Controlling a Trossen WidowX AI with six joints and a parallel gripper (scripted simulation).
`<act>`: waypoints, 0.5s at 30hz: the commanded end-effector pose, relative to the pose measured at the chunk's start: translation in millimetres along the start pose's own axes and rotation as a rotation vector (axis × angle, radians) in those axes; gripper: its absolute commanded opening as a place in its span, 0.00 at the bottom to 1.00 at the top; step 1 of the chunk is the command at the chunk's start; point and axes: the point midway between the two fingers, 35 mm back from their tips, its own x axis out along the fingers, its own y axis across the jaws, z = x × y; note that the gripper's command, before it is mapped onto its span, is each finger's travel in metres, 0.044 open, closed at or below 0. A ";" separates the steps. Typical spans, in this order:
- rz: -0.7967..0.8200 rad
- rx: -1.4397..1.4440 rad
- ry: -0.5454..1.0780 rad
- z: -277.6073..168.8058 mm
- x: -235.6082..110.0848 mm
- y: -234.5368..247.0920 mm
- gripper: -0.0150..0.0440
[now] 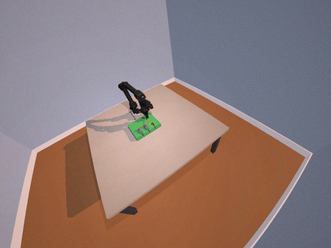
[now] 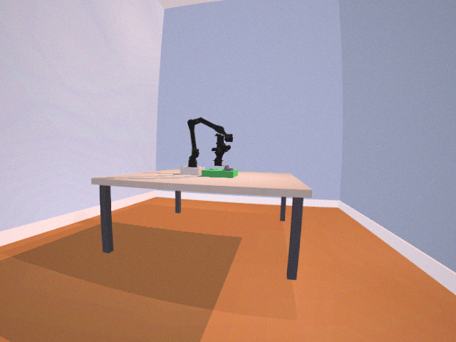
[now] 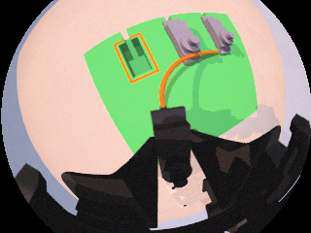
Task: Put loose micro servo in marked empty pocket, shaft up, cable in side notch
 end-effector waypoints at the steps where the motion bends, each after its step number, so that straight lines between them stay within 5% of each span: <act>1: -0.002 -0.116 -0.004 0.8 -0.3 0.0 0.25; 15: -0.002 -0.272 -0.005 10.4 -0.6 2.7 0.25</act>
